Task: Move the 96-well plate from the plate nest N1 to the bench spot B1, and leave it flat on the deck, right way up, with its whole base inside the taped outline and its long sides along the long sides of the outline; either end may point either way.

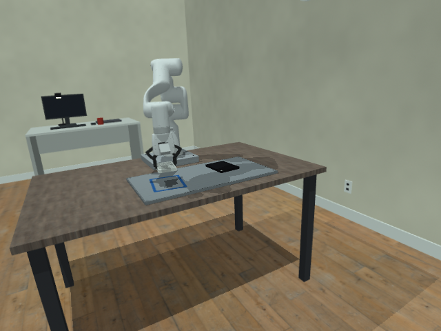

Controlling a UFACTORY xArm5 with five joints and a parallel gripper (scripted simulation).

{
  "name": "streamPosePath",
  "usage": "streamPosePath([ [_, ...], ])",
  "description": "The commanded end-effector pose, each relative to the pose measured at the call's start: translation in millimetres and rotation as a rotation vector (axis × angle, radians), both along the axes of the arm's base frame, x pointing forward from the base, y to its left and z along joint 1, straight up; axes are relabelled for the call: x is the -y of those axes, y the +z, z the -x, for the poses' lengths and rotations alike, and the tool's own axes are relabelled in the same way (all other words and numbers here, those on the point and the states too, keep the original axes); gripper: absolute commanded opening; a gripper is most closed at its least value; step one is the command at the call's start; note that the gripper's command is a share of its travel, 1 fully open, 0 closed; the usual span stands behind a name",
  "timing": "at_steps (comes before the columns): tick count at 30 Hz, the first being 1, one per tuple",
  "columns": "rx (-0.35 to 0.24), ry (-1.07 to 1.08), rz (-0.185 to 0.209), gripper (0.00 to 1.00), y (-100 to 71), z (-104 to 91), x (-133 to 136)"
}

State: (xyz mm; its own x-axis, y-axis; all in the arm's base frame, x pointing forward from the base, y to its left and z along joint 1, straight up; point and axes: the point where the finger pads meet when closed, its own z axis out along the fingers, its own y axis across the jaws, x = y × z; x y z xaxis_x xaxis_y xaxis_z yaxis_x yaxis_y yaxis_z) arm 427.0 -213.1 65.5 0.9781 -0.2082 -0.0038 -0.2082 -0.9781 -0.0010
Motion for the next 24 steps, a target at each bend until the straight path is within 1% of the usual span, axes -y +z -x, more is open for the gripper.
streamPosePath([
  [1,0.004,0.000,0.002,0.00,-6.8,-1.3,1],
  [4,0.004,0.000,0.002,0.00,-11.8,-1.3,1],
  [6,0.004,0.000,0.002,0.00,-11.8,-1.3,1],
  [21,0.004,0.000,0.002,0.00,-36.9,-1.3,1],
  [24,0.004,0.000,0.002,0.00,-38.5,-1.3,1],
])
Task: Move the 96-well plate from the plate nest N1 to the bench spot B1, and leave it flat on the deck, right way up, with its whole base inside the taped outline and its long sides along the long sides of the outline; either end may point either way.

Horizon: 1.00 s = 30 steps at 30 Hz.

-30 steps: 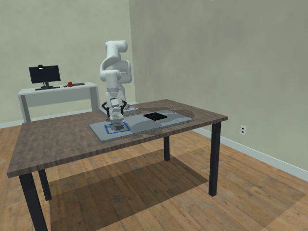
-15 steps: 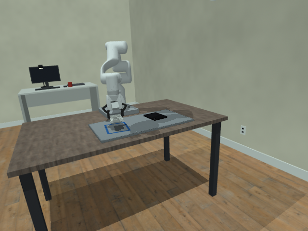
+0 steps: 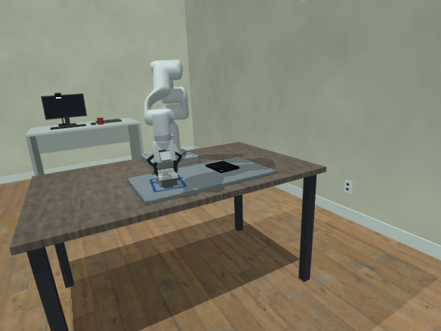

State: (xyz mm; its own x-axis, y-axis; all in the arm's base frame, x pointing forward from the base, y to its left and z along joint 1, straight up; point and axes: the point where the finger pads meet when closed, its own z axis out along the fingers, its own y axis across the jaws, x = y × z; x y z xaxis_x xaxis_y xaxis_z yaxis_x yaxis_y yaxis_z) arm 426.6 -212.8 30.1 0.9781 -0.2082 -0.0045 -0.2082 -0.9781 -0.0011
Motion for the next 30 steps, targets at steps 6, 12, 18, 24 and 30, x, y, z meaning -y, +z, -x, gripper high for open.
streamPosePath([
  [6,0.004,0.000,0.002,0.00,-13.1,-1.7,1],
  [12,0.004,0.000,0.002,0.00,-23.1,-1.6,1],
  [18,0.004,0.000,0.002,0.00,-24.9,-1.7,1],
  [24,0.004,0.000,0.002,0.00,-24.9,-1.7,1],
  [30,0.004,0.000,0.002,0.00,-24.9,-1.6,1],
])
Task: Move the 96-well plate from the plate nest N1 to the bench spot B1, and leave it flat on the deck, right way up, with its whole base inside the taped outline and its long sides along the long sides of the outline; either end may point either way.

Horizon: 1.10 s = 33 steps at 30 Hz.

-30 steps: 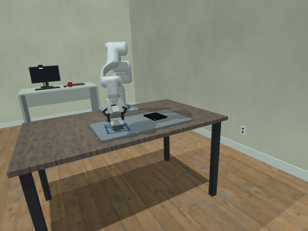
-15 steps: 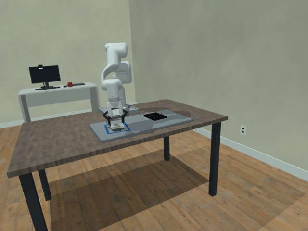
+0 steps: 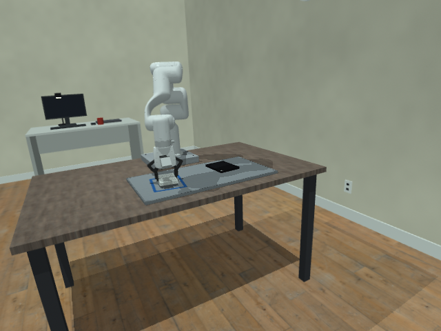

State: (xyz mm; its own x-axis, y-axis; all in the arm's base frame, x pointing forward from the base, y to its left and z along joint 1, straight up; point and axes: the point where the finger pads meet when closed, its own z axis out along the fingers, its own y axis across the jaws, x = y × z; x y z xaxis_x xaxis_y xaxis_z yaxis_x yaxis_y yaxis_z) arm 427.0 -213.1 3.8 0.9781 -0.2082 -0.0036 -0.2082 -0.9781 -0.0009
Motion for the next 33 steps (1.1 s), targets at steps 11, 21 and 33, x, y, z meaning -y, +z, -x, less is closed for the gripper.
streamPosePath([
  [11,0.003,0.000,0.002,0.00,0.3,-1.2,0.6],
  [21,0.003,0.000,0.002,0.00,-1.0,-1.1,0.6],
  [33,0.003,0.000,0.002,0.00,-3.1,-1.1,0.6],
])
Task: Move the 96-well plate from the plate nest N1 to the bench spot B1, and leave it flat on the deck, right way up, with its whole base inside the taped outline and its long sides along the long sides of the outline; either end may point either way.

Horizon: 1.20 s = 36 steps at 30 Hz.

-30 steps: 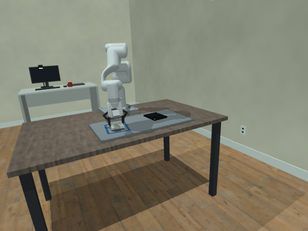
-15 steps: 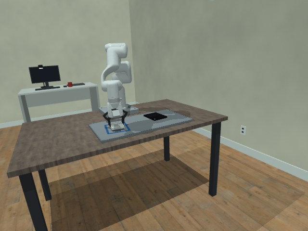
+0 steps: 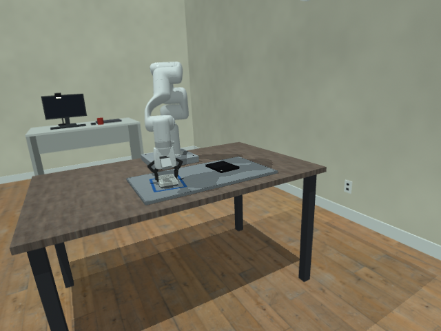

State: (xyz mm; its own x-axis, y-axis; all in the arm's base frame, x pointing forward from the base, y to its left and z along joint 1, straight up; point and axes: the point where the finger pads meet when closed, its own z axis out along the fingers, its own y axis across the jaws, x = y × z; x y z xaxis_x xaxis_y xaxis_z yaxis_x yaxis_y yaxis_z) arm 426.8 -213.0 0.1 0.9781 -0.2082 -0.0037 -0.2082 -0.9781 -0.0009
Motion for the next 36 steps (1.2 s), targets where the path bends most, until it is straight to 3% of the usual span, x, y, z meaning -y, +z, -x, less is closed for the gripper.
streamPosePath([
  [1,0.003,0.000,0.002,0.00,0.5,-1.3,0.6],
  [36,0.003,0.000,0.002,0.00,-4.7,-1.3,0.6],
])
